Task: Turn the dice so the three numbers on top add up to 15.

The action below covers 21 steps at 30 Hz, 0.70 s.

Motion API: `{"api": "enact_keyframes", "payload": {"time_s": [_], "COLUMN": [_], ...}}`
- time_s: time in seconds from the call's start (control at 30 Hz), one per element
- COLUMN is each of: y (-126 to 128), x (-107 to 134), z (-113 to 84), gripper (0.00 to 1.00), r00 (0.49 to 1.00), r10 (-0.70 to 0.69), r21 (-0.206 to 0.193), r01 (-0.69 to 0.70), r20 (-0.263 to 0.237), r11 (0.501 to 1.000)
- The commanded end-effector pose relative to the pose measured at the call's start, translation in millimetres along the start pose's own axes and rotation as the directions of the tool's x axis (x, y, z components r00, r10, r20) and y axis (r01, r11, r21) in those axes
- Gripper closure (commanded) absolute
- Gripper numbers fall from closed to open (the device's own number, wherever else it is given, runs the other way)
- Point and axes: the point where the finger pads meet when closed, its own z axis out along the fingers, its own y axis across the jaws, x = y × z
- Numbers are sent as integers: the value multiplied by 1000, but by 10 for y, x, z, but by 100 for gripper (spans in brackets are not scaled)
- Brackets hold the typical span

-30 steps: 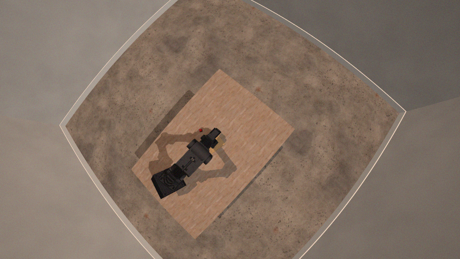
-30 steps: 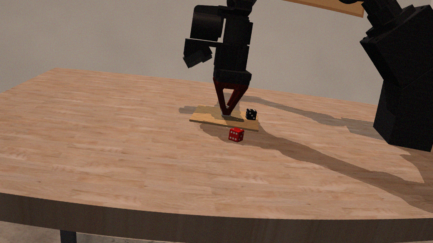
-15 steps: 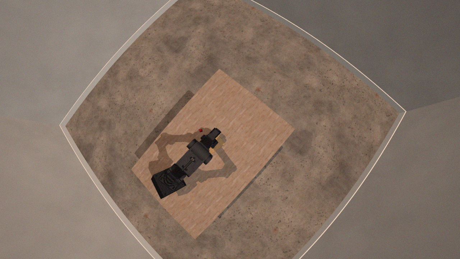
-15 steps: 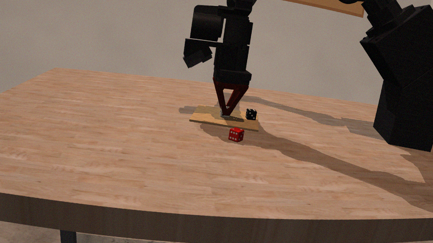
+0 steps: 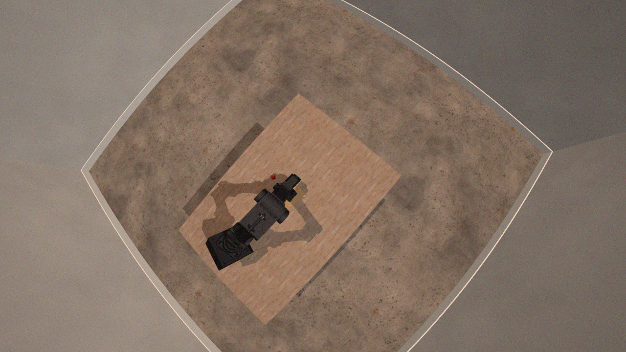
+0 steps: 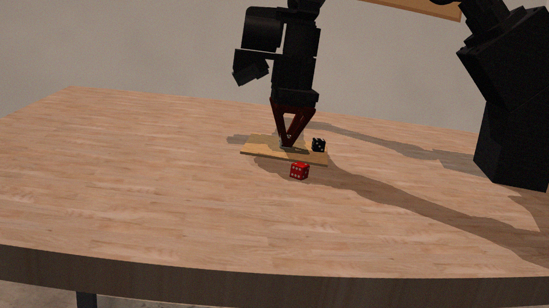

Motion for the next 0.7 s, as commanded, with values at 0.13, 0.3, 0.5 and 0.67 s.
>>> {"api": "enact_keyframes", "payload": {"time_s": [0.13,0.3,0.5,0.67], "y": [21,44,41,38], "x": [85,-12,-11,-10], "z": [14,-165,-390,-661], "gripper": [66,66,66,66], "r00": [1000,1000,1000,1000], "r10": [-12,1,1,2], "r21": [-4,-8,-8,-8], "r01": [12,-1,-1,-1], "r20": [-23,8,8,8], "r11": [1000,1000,1000,1000]}}
